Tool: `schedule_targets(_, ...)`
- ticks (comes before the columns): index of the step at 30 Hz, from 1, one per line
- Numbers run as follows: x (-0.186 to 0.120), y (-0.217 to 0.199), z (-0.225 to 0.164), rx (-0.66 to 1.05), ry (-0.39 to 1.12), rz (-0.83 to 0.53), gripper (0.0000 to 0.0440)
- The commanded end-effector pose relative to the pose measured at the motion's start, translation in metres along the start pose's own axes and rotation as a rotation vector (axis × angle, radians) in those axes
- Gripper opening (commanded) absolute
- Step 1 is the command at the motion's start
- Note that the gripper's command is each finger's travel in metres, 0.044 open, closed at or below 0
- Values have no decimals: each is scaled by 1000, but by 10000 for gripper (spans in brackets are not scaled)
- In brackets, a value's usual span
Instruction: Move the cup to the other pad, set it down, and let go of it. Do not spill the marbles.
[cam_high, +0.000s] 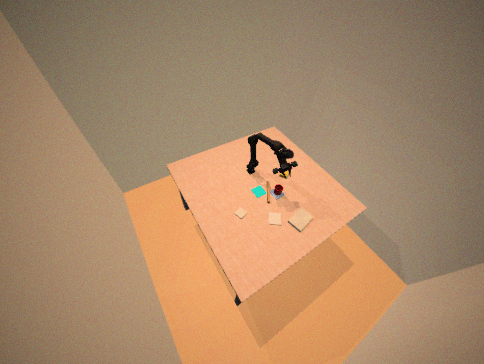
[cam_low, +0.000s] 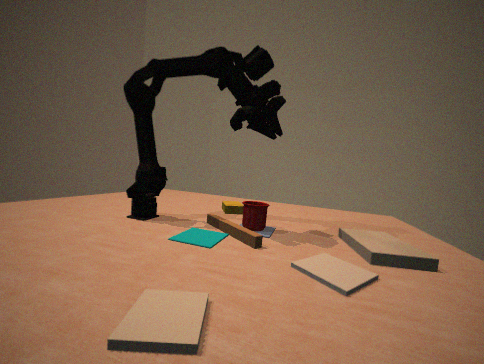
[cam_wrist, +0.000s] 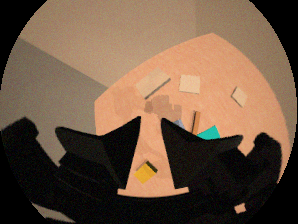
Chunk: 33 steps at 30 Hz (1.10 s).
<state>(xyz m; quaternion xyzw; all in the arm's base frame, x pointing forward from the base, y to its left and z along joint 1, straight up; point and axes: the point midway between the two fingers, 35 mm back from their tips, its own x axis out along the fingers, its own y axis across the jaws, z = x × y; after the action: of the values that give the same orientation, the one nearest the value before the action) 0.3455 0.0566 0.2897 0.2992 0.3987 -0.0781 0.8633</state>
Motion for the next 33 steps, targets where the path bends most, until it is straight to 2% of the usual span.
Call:
schedule_targets(1,2,2,-3,50,47,-31,133)
schedule_targets(18,20,-13,-19,183,202,-223,120)
schedule_targets(33,45,-43,-43,212,340,-432,137)
